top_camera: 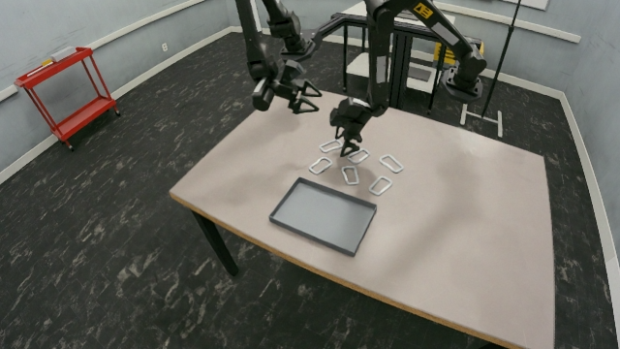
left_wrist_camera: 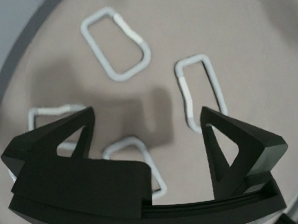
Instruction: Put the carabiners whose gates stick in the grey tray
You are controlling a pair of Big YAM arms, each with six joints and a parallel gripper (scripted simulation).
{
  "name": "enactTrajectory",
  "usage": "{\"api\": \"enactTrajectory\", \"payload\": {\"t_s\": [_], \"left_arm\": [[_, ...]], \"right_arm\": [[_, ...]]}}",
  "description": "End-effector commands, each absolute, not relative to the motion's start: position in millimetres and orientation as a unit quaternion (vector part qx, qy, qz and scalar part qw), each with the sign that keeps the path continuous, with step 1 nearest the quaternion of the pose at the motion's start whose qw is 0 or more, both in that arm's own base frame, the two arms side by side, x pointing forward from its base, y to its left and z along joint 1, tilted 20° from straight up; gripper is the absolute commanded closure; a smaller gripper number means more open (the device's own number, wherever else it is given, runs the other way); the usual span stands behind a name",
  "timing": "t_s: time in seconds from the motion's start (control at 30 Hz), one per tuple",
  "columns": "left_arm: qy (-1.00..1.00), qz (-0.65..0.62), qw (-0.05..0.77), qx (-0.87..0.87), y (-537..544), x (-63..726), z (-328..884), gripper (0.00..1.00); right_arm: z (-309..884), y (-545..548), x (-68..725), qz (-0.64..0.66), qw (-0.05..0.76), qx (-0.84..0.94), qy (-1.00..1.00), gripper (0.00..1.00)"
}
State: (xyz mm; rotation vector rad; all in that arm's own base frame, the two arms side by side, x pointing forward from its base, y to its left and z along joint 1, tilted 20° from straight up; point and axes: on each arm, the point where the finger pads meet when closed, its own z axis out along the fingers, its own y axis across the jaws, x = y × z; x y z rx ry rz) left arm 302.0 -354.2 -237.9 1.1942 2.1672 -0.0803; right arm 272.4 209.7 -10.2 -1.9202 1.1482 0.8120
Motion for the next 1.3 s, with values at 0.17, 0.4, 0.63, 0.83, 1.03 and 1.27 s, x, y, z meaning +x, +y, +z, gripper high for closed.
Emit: {"api": "enactTrajectory", "payload": {"t_s": [0.17, 0.4, 0.63, 0.83, 1.03, 1.27], "left_arm": [[0.778, -0.021, 0.362, 0.512, -303.6, 287.7, -255.7, 0.00], [0.777, -0.024, 0.364, 0.513, -270.8, 265.5, -258.9, 0.00], [0.775, -0.031, 0.371, 0.510, -279.1, 266.1, -252.3, 0.00], [0.775, -0.031, 0.371, 0.510, -279.1, 266.1, -252.3, 0.00], [0.796, -0.021, 0.376, 0.475, -270.5, 305.6, -231.2, 0.00], [0.831, -0.016, 0.399, 0.386, -259.0, 389.8, -183.4, 0.00]], "right_arm": [[-9.8, 209.9, 272.9, 0.317, 0.372, -0.748, 0.449, 0.00], [-9.8, 209.9, 272.9, 0.317, 0.372, -0.748, 0.449, 0.00], [-9.8, 209.9, 272.9, 0.317, 0.372, -0.748, 0.449, 0.00], [-9.8, 209.9, 272.9, 0.317, 0.372, -0.748, 0.449, 0.00], [-9.8, 209.9, 272.9, 0.317, 0.372, -0.748, 0.449, 0.00], [-9.8, 209.9, 272.9, 0.317, 0.372, -0.748, 0.449, 0.00]]}}
